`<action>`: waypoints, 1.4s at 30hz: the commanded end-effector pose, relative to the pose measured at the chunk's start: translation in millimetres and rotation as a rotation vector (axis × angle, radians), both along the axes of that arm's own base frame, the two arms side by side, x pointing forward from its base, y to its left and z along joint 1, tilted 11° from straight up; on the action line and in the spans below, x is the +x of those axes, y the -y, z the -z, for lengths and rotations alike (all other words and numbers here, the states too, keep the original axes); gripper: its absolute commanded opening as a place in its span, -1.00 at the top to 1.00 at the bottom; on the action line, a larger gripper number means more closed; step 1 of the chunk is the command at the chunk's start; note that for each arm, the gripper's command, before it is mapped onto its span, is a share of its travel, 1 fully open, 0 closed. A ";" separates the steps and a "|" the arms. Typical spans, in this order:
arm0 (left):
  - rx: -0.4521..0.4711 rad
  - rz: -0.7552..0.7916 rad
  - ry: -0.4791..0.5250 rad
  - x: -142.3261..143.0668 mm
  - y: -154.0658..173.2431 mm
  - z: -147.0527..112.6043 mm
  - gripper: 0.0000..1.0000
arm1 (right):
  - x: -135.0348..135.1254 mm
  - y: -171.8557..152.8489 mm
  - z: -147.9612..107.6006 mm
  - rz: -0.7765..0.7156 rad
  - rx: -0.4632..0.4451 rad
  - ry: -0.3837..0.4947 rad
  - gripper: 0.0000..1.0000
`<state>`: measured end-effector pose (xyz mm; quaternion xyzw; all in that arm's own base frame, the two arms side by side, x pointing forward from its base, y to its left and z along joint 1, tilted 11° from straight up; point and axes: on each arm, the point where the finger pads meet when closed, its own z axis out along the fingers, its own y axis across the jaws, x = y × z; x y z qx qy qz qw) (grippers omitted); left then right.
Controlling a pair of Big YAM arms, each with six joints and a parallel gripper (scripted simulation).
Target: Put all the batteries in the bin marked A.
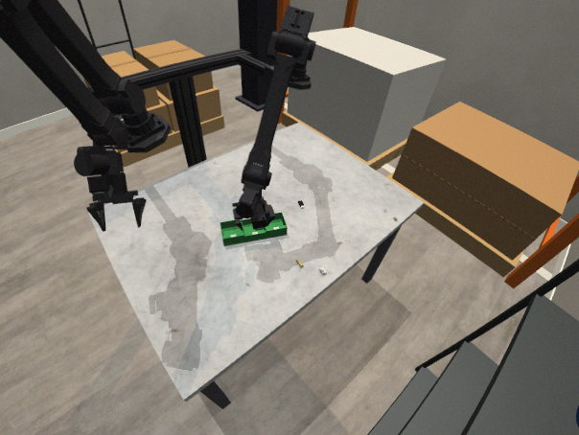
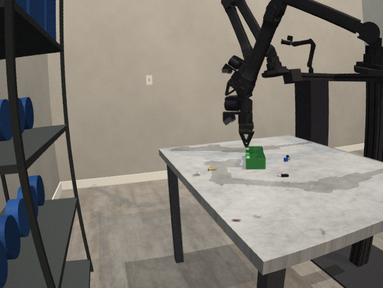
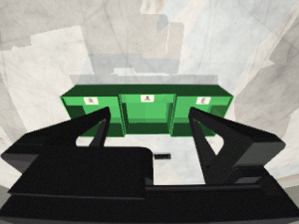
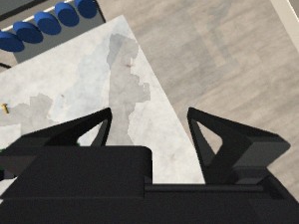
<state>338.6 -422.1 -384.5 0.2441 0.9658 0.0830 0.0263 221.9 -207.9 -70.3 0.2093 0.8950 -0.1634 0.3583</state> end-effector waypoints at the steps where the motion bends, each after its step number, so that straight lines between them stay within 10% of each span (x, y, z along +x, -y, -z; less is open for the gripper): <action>1: 0.045 0.011 -0.029 -14.8 -16.5 11.9 -1.00 | -2.1 0.8 -5.8 0.000 -0.012 0.006 -1.00; 42: 0.007 0.010 -0.001 -3.1 2.9 9.1 -1.00 | -2.1 0.8 -5.8 0.000 -0.012 0.006 -1.00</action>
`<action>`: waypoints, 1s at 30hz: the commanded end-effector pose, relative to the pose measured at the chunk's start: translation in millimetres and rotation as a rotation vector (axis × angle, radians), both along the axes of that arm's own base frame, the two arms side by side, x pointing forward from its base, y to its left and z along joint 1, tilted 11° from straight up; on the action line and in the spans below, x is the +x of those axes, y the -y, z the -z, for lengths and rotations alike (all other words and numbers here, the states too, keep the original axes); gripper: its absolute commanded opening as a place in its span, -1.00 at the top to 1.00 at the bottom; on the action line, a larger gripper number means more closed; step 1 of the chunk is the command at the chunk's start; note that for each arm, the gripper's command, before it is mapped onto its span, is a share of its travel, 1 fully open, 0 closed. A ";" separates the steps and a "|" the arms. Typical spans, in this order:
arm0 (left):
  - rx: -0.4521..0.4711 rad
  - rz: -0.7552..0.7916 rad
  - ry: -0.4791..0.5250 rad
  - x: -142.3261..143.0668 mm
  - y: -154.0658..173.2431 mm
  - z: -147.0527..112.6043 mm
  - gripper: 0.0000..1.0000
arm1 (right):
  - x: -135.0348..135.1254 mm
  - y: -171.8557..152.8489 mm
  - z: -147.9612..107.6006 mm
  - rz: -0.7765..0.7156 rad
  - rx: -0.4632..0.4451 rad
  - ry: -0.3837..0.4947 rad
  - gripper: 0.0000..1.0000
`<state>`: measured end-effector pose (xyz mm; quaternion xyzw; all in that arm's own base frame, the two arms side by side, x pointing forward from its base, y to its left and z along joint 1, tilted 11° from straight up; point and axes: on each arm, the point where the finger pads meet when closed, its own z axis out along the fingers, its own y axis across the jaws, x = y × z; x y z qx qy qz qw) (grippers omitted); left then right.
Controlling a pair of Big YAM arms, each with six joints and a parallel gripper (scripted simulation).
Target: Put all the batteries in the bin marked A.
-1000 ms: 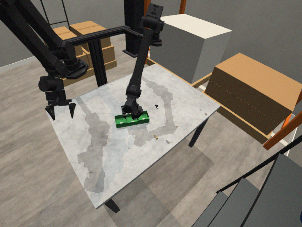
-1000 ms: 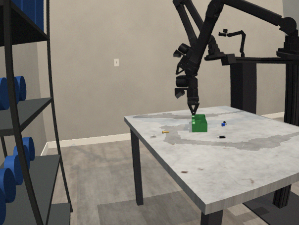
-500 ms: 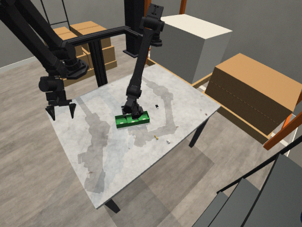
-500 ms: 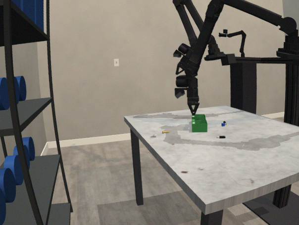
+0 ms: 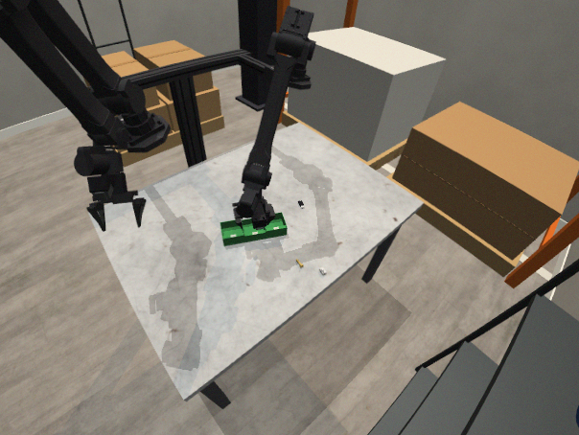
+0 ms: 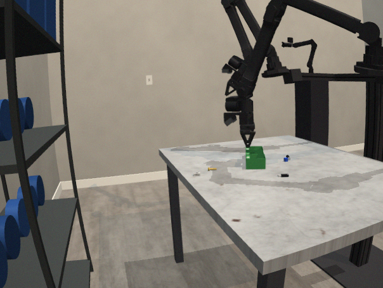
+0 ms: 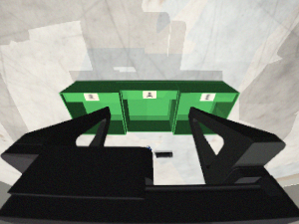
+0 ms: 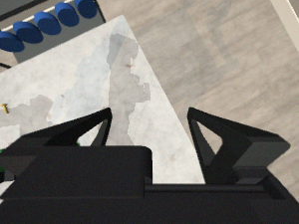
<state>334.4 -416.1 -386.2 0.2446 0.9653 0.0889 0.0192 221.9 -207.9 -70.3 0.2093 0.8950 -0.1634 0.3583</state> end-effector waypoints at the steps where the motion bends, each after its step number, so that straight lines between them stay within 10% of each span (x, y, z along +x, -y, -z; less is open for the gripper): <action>1: -0.008 0.010 0.010 1.1 9.0 7.4 -1.00 | -2.1 0.8 -5.8 0.000 -0.012 0.006 -1.00; 22: -0.014 0.006 0.009 -14.6 33.0 -144.4 -1.00 | -2.1 0.8 -5.8 0.000 -0.012 0.006 -1.00; 30: 0.018 -0.004 -0.012 -15.6 13.1 -121.2 -1.00 | -2.1 0.8 -5.8 0.000 -0.012 0.006 -1.00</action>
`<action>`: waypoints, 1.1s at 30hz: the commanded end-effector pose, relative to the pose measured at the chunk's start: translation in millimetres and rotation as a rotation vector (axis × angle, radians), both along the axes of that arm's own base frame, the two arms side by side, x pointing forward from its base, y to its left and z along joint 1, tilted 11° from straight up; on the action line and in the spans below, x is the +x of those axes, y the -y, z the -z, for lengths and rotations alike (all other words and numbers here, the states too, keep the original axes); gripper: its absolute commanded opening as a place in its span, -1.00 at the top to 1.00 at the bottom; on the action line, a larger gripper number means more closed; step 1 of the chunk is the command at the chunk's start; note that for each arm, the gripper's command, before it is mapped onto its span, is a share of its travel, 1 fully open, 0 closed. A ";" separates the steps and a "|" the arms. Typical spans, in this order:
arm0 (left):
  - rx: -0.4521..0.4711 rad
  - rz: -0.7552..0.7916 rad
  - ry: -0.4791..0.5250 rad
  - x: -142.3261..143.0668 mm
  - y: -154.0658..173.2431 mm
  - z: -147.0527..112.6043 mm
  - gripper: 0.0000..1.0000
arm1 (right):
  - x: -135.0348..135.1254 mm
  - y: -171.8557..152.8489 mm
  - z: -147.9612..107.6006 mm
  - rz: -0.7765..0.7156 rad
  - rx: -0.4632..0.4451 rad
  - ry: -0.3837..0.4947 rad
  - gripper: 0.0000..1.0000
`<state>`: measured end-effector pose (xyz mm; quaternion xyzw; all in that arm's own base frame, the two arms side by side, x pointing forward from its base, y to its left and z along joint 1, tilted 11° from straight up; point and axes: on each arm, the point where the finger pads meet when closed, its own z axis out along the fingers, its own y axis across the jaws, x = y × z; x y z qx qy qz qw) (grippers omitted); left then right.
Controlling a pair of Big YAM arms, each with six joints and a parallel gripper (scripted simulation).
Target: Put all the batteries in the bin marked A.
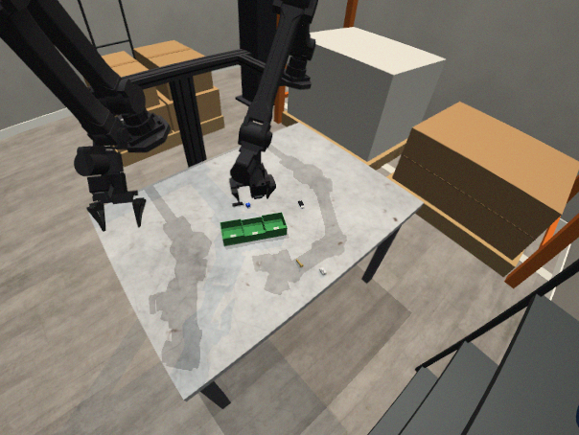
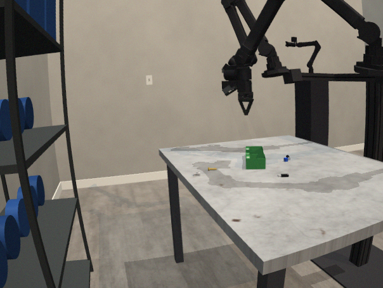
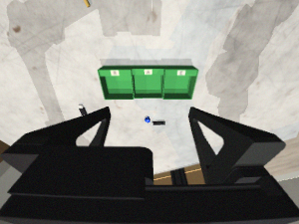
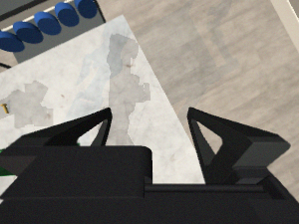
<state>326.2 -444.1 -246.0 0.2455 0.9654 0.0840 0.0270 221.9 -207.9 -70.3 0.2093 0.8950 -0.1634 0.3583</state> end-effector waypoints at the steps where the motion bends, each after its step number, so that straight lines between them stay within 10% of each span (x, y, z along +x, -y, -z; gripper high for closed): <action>1: 0.028 -0.007 -0.022 -6.9 -14.4 19.5 -1.00 | -2.1 0.8 -5.8 0.000 -0.012 0.006 -1.00; 7: 0.007 -0.008 -0.008 1.6 -2.9 15.4 -1.00 | -2.1 0.8 -5.8 0.000 -0.012 0.006 -1.00; 8: 0.025 0.073 -0.028 -20.2 -9.7 24.9 0.45 | -2.1 0.8 -5.8 0.000 -0.012 0.006 -1.00; 33: 0.074 0.790 -0.122 -145.2 -64.0 121.9 0.45 | -2.1 0.8 -5.8 0.000 -0.012 0.006 -1.00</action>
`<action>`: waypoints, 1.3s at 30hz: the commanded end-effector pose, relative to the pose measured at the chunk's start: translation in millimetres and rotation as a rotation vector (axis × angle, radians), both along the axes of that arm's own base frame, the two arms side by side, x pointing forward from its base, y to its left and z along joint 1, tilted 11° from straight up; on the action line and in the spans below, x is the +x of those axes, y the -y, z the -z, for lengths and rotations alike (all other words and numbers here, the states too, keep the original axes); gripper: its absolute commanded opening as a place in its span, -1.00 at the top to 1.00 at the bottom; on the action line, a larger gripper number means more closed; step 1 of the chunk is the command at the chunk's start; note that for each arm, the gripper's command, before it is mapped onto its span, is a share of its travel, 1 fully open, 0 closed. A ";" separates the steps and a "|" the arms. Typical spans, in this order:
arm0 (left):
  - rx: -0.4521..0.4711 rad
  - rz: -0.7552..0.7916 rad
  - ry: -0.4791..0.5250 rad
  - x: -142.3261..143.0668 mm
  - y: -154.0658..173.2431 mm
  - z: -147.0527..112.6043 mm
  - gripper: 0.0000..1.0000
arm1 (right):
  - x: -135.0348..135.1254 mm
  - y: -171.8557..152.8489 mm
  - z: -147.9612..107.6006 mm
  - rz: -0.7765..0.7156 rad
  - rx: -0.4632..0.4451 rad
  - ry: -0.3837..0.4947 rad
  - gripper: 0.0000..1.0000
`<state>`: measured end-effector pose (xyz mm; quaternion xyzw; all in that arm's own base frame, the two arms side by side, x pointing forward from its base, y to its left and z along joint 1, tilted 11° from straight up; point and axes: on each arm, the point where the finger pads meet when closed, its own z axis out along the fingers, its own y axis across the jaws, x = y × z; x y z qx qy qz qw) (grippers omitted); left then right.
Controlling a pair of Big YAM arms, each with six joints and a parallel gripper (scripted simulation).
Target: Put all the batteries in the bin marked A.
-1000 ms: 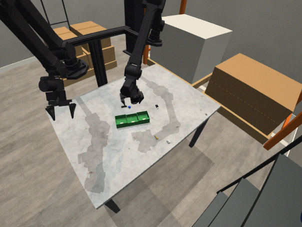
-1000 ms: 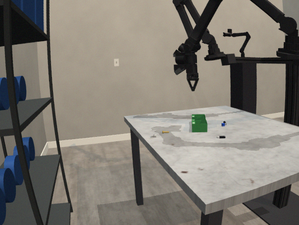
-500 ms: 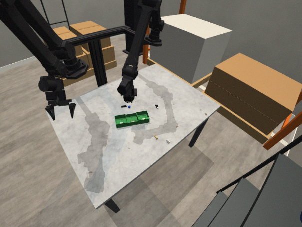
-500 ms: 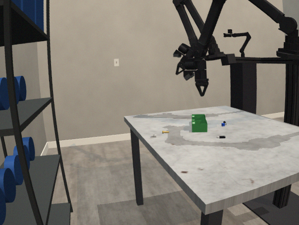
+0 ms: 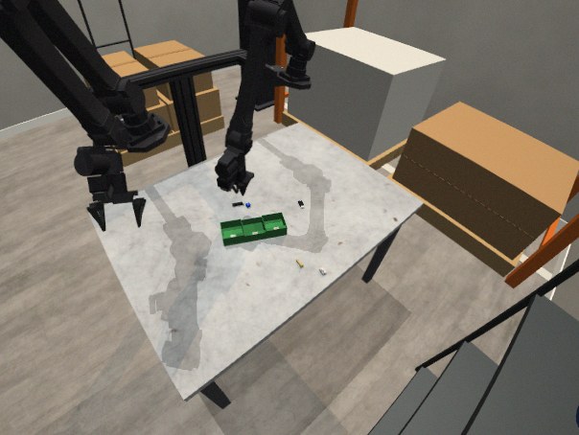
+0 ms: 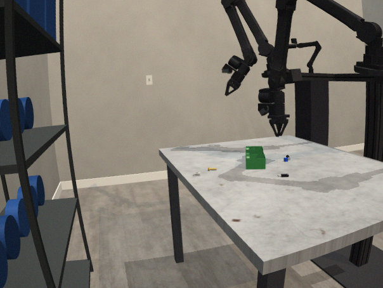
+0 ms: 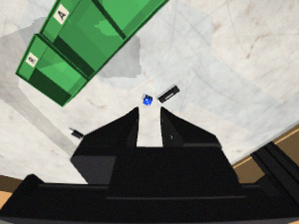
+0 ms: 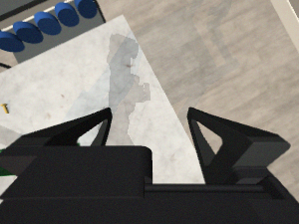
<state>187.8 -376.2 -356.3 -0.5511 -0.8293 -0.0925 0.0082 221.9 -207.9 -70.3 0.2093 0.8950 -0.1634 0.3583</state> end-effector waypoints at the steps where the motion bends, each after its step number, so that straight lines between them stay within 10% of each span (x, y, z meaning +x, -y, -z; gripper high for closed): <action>1: 0.009 0.154 -0.027 -17.5 -10.2 16.8 0.45 | -2.1 0.8 -5.8 0.000 -0.012 0.006 -1.00; 9: 0.014 0.380 -0.057 -57.0 -33.9 44.3 0.45 | -2.1 0.8 -5.8 0.000 -0.012 0.006 -1.00; 27: 0.058 0.865 -0.137 -47.1 -13.1 33.3 0.45 | -2.1 0.8 -5.8 0.000 -0.012 0.006 -1.00; 39: 0.053 0.860 -0.132 -40.7 0.6 28.8 0.45 | -2.1 0.8 -5.8 0.000 -0.012 0.006 -1.00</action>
